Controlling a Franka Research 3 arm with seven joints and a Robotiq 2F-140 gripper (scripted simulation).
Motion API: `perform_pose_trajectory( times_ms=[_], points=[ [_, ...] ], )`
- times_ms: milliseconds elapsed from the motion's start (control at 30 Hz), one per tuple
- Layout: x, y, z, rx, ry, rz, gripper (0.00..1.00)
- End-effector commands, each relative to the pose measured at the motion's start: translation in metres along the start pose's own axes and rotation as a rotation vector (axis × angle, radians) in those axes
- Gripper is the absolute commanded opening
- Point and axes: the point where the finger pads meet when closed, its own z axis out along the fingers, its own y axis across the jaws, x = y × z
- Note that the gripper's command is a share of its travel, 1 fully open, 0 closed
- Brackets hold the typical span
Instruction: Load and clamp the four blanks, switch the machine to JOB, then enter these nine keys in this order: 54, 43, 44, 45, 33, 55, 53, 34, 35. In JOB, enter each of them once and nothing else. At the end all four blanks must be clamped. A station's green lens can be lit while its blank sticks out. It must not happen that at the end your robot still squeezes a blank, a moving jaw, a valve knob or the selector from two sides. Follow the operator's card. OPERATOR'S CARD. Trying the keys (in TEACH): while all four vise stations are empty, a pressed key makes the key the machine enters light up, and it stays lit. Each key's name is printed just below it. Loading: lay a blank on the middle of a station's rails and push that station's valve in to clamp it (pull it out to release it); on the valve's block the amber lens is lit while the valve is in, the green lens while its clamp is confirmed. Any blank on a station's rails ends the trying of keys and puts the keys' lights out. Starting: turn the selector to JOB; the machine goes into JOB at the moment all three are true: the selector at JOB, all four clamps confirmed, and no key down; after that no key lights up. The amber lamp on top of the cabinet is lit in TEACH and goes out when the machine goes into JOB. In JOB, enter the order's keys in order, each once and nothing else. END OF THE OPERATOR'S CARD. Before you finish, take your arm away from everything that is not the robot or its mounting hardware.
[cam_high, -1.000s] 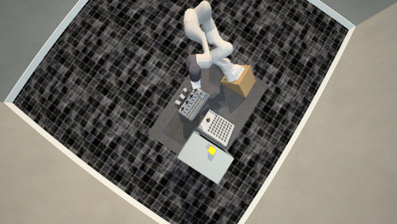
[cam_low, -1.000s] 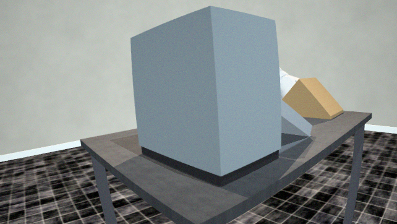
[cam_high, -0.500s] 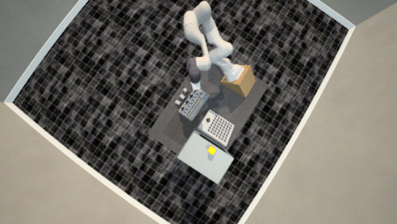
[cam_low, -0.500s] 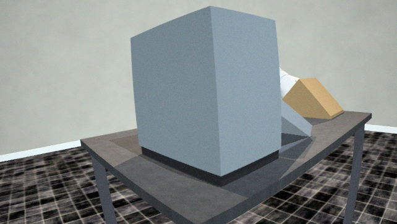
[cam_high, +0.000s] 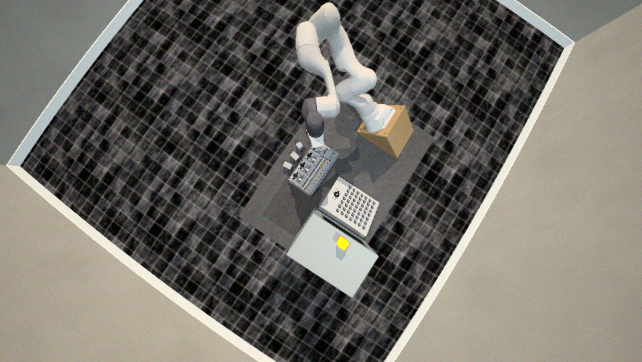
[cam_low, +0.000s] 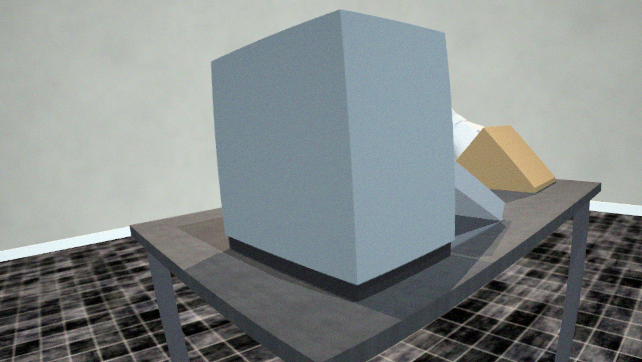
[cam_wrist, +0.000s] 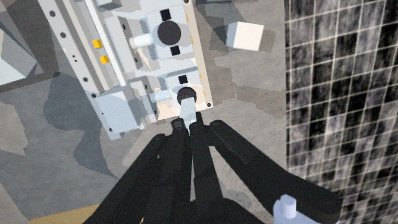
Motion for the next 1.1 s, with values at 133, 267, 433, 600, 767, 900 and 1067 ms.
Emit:
perform_pose_trajectory(
  times_ms=[133,267,433,600,767,900,1067],
  points=[
    [0.0061,-0.0024,0.0103,0.005,0.018,0.009,0.0],
    [0.0063,-0.0024,0.0146,0.005,0.018,0.009,0.0],
    [0.0063,-0.0025,0.0166,0.005,0.018,0.009,0.0],
    [0.0063,-0.0025,0.0167,0.005,0.018,0.009,0.0],
    [0.0063,-0.0025,0.0167,0.005,0.018,0.009,0.0],
    [0.0063,-0.0025,0.0167,0.005,0.018,0.009,0.0],
    [0.0063,-0.0025,0.0167,0.005,0.018,0.009,0.0]
  ],
)
